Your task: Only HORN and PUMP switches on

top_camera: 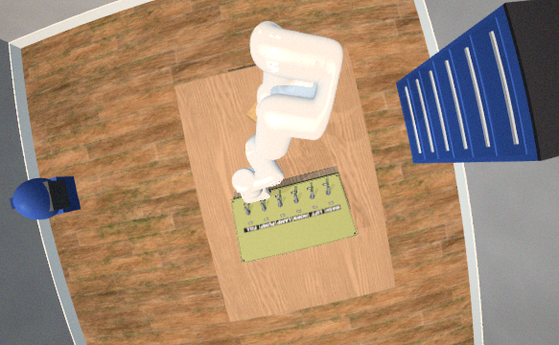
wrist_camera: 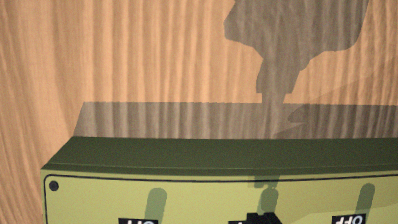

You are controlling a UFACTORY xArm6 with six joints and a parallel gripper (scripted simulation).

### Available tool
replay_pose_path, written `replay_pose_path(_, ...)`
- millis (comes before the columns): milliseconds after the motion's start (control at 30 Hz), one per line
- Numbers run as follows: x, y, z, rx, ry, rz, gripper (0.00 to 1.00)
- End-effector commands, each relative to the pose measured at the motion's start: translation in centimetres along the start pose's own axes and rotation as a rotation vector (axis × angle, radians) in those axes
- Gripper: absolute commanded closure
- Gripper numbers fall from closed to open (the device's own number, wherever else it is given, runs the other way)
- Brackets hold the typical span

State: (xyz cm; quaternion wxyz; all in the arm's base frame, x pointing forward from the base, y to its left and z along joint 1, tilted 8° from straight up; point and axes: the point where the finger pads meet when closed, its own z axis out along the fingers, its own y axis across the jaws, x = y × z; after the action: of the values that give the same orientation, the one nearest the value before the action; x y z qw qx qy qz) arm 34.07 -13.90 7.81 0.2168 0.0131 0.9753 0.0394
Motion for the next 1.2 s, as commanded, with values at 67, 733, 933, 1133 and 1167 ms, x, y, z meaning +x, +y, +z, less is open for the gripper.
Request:
replay_pose_path(67,-0.7,0.0,-0.1,0.001,-0.003,-0.001,1.00)
replay_pose_path(733,-2.3,0.0,-0.1,0.001,-0.003,-0.001,1.00)
replay_pose_path(933,-2.6,0.0,-0.1,0.001,-0.003,-0.001,1.00)
replay_pose_path(1133,-3.0,0.0,-0.1,0.001,-0.003,-0.001,1.00)
replay_pose_path(1167,-3.1,0.0,-0.1,0.001,-0.003,-0.001,1.00)
